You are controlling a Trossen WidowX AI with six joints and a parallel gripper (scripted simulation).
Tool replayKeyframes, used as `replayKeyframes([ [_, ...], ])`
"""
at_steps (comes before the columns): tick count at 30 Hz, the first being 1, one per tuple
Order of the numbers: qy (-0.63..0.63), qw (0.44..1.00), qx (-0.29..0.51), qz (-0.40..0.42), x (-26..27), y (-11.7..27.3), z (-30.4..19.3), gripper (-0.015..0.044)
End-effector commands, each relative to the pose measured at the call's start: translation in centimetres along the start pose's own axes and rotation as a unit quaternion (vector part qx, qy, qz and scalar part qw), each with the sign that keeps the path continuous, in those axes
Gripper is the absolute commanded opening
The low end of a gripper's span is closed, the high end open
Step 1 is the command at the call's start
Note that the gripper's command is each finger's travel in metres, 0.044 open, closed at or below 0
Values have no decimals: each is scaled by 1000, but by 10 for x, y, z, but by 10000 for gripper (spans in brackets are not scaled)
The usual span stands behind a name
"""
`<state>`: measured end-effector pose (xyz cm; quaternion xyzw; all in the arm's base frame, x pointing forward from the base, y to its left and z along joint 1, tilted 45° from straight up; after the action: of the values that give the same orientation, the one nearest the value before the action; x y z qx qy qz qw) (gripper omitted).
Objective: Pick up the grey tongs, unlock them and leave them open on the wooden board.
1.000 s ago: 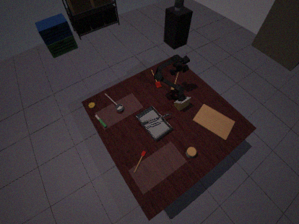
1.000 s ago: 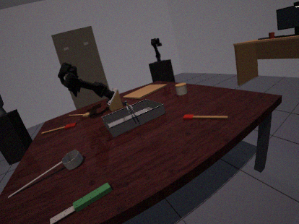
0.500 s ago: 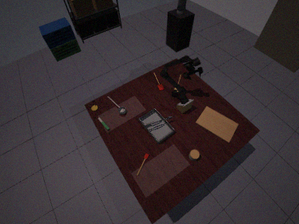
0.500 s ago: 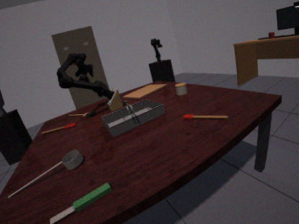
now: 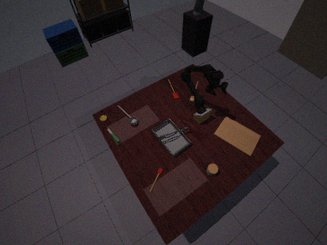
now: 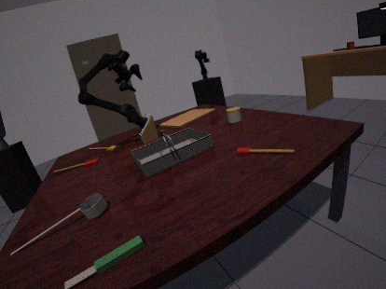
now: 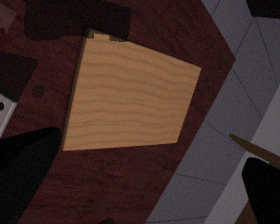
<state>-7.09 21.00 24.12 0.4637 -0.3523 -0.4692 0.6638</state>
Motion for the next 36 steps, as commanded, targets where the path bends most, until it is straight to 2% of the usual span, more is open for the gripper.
replayKeyframes([
  [1,-55,997,51,-7,-15,4,-50,440],
  [9,-154,980,121,13,-11,11,-156,440],
  [17,-245,953,166,67,32,11,-250,440],
  [27,-306,916,183,183,127,-4,-351,440],
  [36,-294,891,133,319,231,-29,-404,440],
])
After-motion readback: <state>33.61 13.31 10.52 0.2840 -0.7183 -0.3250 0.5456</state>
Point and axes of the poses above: the point midway between the two fingers, 35 mm back from their tips, its own y axis back along the fingers, its own x axis across the jaws, z = x × y, the point moved 10 cm from there along y, back along the fingers, and after that the axes turned 2 degrees about -y, right-handed, at the moved point
